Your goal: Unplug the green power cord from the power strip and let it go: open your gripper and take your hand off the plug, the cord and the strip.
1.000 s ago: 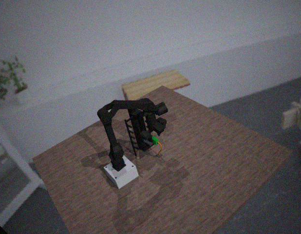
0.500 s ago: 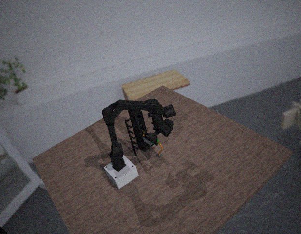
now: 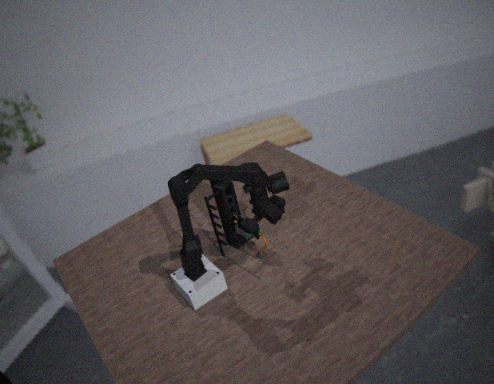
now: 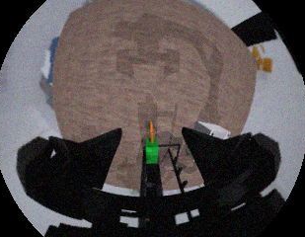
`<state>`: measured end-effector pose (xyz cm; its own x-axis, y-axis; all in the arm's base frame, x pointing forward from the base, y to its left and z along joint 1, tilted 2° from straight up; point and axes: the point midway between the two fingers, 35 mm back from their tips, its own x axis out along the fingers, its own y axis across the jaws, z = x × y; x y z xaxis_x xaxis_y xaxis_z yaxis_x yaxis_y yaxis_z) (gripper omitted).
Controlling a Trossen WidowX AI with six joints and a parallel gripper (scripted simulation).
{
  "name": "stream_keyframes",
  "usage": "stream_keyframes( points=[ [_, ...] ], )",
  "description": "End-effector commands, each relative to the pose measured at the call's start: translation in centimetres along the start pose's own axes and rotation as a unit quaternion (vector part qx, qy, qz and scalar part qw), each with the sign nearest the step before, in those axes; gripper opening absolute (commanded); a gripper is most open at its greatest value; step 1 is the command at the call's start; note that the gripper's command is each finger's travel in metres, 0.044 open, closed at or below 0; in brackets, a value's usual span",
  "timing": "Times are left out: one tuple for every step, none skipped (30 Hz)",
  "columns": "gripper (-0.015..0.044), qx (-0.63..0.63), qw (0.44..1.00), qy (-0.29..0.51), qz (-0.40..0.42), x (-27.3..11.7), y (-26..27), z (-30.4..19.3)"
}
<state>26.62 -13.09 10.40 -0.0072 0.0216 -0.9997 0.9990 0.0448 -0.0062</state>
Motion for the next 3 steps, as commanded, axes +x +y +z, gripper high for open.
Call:
stream_keyframes(
  points=[
    [0.0440, -0.002, 1.000, -0.001, -0.002, -0.01, -0.05, 0.04],
    [0.0440, -0.002, 1.000, -0.001, -0.002, -0.01, -0.05, 0.04],
    [0.0440, -0.002, 1.000, -0.001, -0.002, -0.01, -0.05, 0.04]
  ],
)
